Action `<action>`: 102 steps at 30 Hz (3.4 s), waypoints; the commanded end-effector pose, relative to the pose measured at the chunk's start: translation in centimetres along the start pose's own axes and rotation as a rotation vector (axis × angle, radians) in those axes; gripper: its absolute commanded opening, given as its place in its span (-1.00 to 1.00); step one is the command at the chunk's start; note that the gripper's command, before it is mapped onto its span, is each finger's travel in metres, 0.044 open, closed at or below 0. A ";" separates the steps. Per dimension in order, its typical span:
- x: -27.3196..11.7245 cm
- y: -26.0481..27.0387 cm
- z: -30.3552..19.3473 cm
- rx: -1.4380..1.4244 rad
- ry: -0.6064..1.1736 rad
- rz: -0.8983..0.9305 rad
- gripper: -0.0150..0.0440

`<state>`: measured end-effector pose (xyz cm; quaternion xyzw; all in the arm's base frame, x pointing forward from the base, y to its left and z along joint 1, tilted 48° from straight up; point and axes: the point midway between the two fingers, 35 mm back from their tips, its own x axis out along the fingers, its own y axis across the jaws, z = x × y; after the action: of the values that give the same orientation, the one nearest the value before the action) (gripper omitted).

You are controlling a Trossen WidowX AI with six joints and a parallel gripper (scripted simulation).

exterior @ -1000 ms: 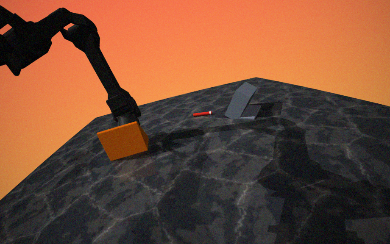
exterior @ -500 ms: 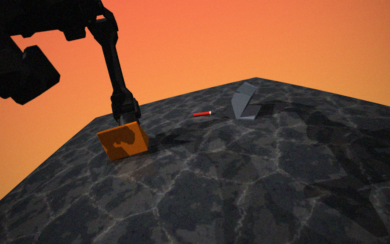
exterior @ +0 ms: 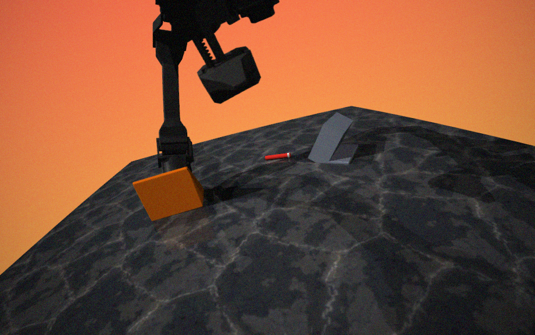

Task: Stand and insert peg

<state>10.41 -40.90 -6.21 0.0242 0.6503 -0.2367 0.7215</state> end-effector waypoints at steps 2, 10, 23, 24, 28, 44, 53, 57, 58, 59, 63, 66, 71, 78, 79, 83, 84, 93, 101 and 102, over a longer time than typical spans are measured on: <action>-1.9 3.4 3.6 0.014 -0.057 0.110 1.00; -5.9 11.4 8.4 0.040 -0.087 0.354 1.00; -14.9 24.5 11.4 0.101 0.037 0.737 1.00; -15.7 25.5 11.4 0.106 0.055 0.763 1.00; -19.0 29.1 11.1 0.129 0.138 0.863 1.00; -28.1 37.2 8.4 0.197 0.433 1.060 1.00; -27.5 38.4 8.2 0.198 0.432 1.059 1.00; -27.2 39.0 8.1 0.198 0.432 1.058 1.00; -27.2 39.1 8.1 0.198 0.432 1.058 1.00; -27.1 39.3 8.1 0.198 0.432 1.058 1.00; -26.8 39.8 7.9 0.198 0.432 1.058 1.00; -26.6 40.3 7.8 0.198 0.431 1.058 1.00; -26.3 41.0 7.6 0.198 0.431 1.059 1.00; -25.9 41.9 7.3 0.198 0.432 1.060 1.00; -25.8 42.1 7.2 0.198 0.432 1.060 1.00; -25.6 42.6 7.0 0.198 0.432 1.061 1.00; -25.5 42.8 7.0 0.198 0.432 1.062 1.00; -25.1 43.8 6.5 0.197 0.433 1.064 1.00; -25.1 43.8 6.5 0.197 0.433 1.064 0.29; -25.1 43.8 6.5 0.197 0.433 1.064 0.20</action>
<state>31.70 3.47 6.63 0.4602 0.6576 0.1097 0.5863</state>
